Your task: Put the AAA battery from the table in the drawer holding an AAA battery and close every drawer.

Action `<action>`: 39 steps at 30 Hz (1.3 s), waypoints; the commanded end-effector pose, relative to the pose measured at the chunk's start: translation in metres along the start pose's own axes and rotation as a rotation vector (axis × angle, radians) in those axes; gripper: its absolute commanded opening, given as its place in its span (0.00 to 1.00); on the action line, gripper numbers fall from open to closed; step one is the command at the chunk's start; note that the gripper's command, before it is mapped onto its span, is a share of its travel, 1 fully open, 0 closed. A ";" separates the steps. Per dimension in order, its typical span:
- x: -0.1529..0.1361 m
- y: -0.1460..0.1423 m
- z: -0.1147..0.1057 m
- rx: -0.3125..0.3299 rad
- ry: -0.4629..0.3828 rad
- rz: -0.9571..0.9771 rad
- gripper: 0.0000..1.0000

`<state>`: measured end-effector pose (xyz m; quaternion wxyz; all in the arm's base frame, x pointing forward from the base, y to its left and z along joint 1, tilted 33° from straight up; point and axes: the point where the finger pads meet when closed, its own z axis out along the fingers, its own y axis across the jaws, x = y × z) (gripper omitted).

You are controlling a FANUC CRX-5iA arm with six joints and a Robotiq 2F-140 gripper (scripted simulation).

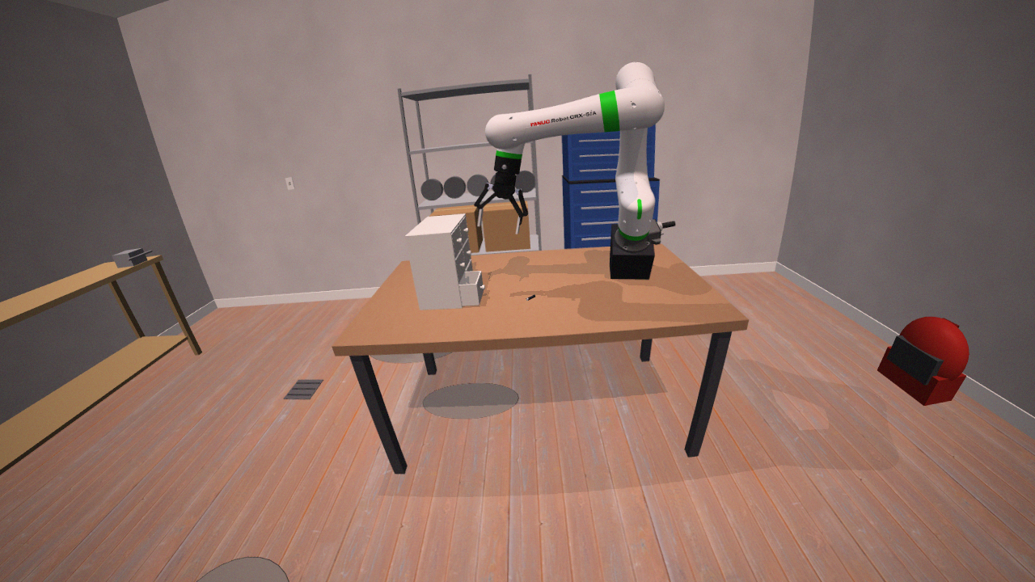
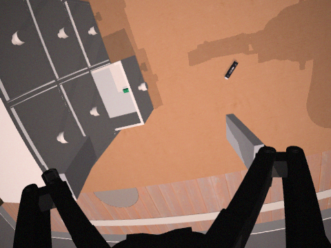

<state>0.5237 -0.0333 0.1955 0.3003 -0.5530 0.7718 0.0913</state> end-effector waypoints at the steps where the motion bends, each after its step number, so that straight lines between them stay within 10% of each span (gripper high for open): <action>1: 0.004 0.005 -0.012 -0.034 0.035 0.275 1.00; 28: 0.005 0.007 -0.015 -0.163 0.181 1.382 1.00; 39: 0.005 0.007 -0.015 -0.166 0.185 1.408 1.00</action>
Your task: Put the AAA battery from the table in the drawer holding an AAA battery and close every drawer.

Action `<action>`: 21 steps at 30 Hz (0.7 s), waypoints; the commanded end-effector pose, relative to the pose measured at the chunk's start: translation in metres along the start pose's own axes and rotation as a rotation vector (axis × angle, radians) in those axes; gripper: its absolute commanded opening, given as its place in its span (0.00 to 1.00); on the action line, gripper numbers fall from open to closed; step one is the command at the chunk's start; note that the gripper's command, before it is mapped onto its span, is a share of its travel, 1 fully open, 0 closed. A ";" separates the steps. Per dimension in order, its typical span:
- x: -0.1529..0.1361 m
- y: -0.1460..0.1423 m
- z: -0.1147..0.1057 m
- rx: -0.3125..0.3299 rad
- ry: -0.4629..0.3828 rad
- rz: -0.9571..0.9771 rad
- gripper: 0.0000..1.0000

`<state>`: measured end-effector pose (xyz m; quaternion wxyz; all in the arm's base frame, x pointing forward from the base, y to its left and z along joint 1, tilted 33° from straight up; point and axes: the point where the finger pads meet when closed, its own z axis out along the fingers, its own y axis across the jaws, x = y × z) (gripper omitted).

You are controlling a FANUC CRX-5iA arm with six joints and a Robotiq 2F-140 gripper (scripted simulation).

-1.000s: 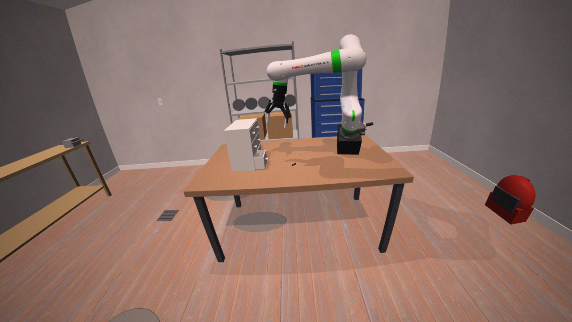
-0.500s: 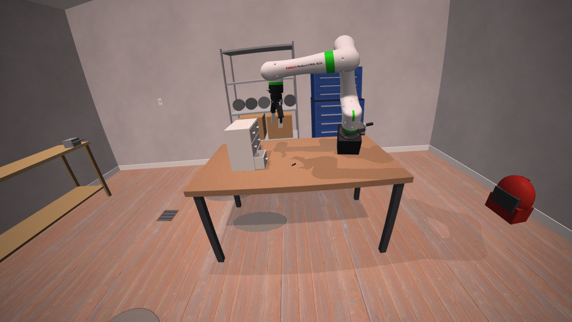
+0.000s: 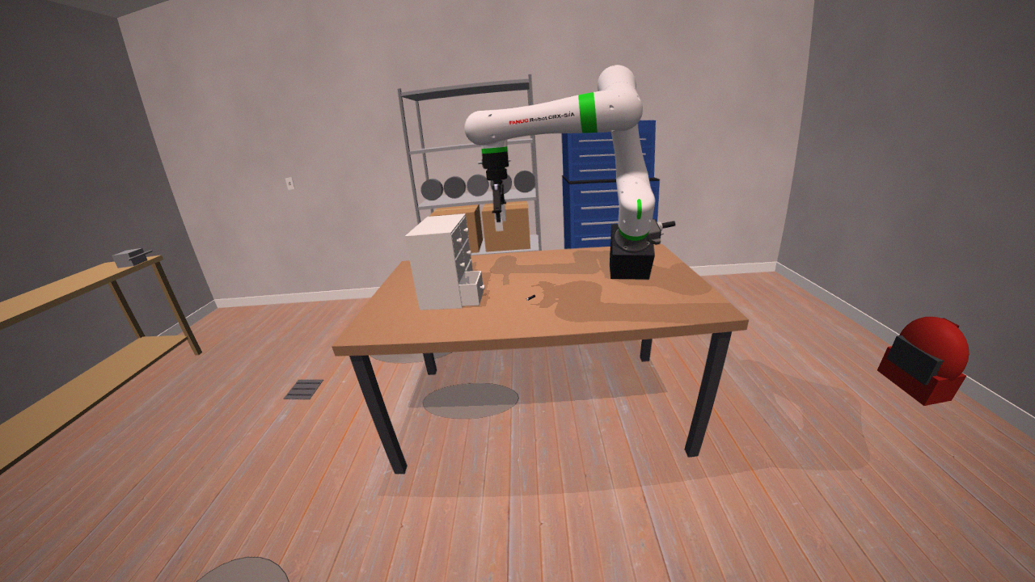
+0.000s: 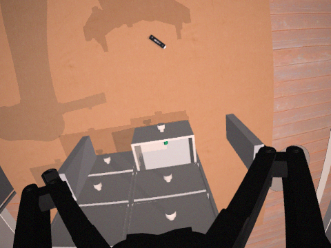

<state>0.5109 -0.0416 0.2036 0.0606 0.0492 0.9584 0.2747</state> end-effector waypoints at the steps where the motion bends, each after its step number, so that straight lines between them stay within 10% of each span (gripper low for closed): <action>1: 0.000 0.000 0.000 0.000 0.000 0.002 1.00; 21: 0.002 0.000 0.004 0.000 0.000 0.049 1.00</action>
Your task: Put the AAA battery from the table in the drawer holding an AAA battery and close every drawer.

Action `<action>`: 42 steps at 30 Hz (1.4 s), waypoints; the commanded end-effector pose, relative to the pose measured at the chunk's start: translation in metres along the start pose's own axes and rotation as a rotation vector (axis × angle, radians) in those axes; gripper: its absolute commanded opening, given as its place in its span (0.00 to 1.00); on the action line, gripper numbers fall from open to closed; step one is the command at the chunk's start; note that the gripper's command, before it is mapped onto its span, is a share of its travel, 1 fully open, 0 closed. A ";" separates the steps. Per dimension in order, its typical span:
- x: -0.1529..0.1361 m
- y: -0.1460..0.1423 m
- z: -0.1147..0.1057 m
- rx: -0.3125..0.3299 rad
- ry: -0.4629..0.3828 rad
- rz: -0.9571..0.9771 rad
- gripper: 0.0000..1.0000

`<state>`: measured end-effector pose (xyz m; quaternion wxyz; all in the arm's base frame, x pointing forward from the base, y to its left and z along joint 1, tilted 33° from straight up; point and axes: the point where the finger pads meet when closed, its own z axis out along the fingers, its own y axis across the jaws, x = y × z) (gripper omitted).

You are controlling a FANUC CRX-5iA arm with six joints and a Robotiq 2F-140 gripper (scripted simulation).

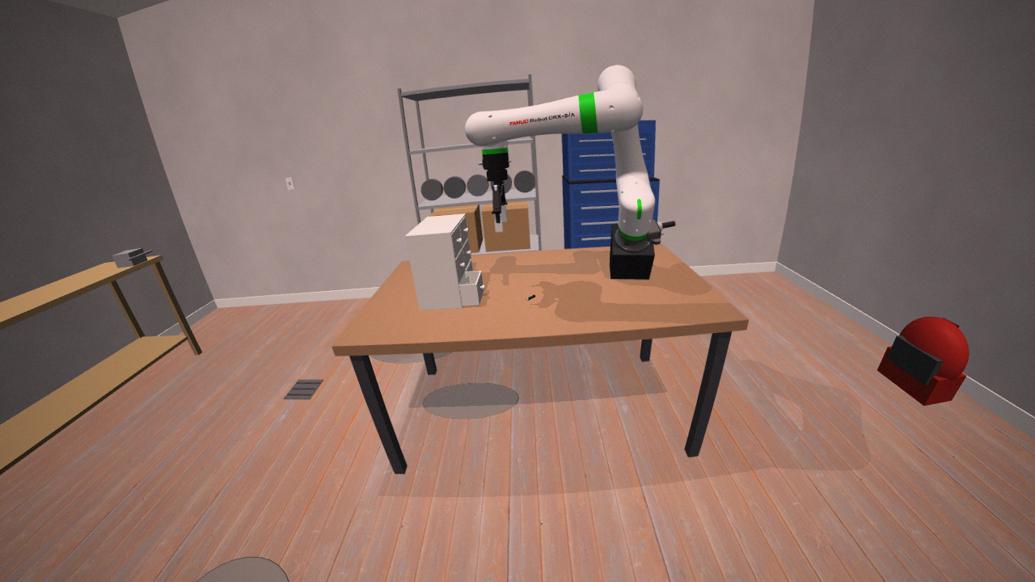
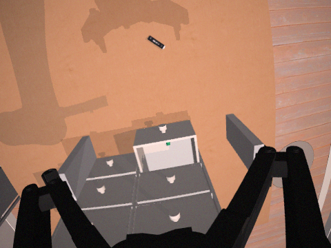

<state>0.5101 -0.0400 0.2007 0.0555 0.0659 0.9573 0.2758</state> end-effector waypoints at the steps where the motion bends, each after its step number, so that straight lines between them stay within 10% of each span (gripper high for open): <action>1: 0.001 0.000 0.002 0.000 0.000 0.021 1.00; 42: 0.029 0.004 0.065 0.000 -0.001 0.729 1.00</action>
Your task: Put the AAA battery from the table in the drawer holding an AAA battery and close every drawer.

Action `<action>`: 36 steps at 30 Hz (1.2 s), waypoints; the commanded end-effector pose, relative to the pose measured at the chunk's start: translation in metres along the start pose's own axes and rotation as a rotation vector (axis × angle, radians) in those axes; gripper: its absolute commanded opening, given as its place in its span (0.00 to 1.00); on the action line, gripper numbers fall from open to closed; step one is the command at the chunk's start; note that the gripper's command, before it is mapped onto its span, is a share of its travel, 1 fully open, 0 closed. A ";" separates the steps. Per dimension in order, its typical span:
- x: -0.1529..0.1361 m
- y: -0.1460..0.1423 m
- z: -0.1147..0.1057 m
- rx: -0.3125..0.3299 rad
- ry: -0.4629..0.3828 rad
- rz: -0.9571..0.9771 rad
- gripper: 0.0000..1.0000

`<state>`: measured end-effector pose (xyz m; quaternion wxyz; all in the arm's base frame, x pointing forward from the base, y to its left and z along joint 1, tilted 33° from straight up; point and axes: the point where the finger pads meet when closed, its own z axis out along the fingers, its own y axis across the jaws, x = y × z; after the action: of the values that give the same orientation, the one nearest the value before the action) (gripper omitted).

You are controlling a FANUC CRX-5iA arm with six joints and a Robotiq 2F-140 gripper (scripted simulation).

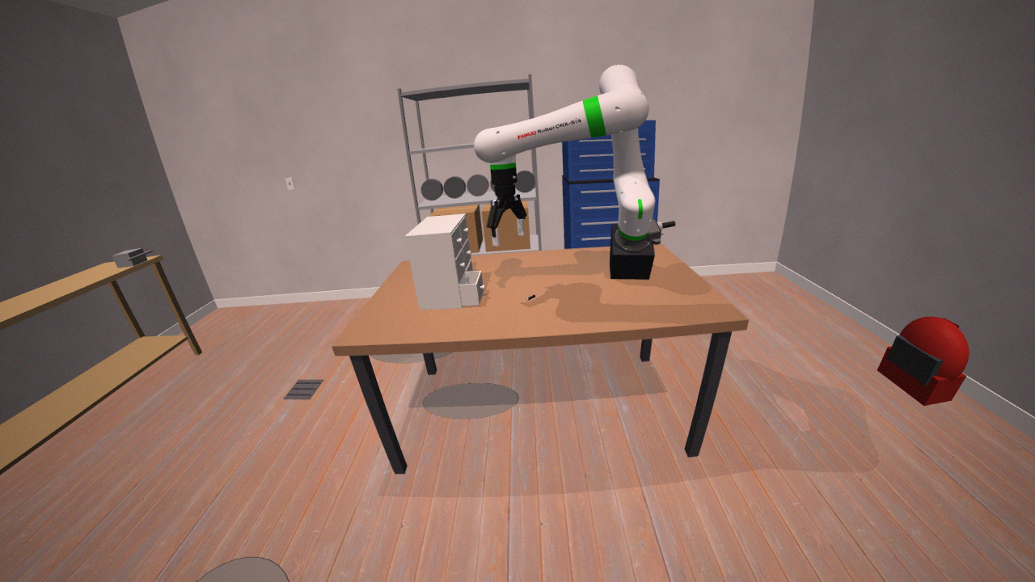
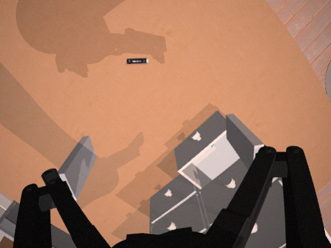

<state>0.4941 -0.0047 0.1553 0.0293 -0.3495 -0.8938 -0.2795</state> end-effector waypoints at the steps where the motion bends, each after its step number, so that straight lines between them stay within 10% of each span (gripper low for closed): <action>1: 0.005 -0.003 0.013 0.000 -0.001 0.151 1.00; 36: 0.039 -0.020 0.096 0.000 -0.001 1.080 1.00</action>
<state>0.4690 0.0502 0.0840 0.1538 -0.7200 -0.6347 -0.2346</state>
